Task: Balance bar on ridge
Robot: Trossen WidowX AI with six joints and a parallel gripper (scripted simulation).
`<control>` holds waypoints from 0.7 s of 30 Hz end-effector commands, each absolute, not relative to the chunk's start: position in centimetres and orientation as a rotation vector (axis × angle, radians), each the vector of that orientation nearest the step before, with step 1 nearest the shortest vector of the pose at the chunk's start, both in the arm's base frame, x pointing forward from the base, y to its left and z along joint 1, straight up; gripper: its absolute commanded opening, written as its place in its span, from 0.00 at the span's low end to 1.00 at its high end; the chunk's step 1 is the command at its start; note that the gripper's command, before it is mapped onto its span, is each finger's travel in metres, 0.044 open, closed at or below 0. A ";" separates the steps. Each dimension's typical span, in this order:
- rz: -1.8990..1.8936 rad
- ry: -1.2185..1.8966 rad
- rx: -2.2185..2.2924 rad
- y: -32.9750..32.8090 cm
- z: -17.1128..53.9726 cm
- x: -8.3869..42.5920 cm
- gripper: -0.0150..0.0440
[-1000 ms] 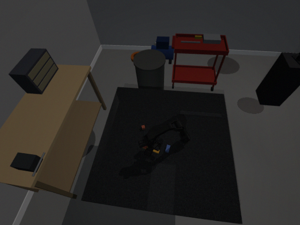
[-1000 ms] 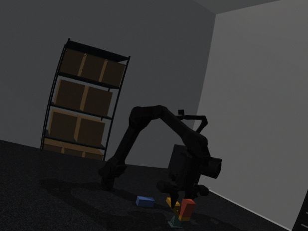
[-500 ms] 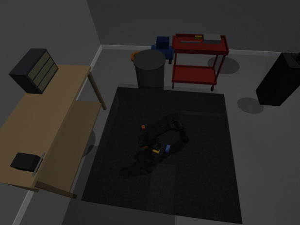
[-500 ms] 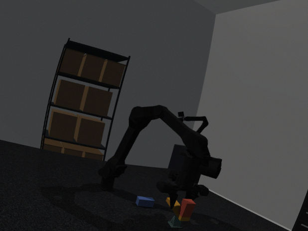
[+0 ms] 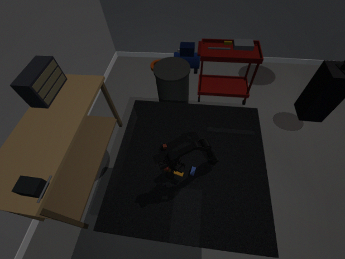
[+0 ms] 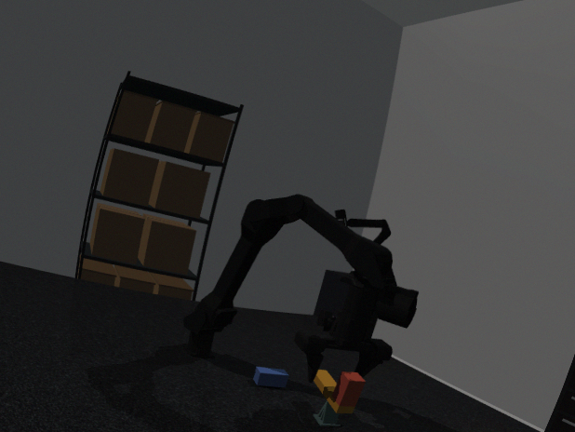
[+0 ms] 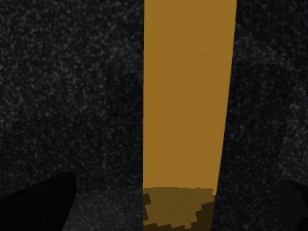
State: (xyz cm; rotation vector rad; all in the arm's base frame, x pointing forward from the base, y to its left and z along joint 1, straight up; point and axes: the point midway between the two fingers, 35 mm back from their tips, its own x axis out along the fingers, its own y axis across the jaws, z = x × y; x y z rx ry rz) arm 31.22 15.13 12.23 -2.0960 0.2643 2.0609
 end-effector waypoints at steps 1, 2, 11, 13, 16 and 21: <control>2.039 0.253 -2.108 15.3 15.5 31.6 1.00; 2.039 0.253 -2.108 15.3 16.7 31.6 1.00; 2.040 0.254 -2.107 15.0 20.5 31.0 1.00; 2.040 0.254 -2.107 15.0 20.5 31.0 1.00; 2.040 0.254 -2.107 15.0 20.5 31.0 1.00; 2.040 0.254 -2.107 15.0 20.5 31.0 1.00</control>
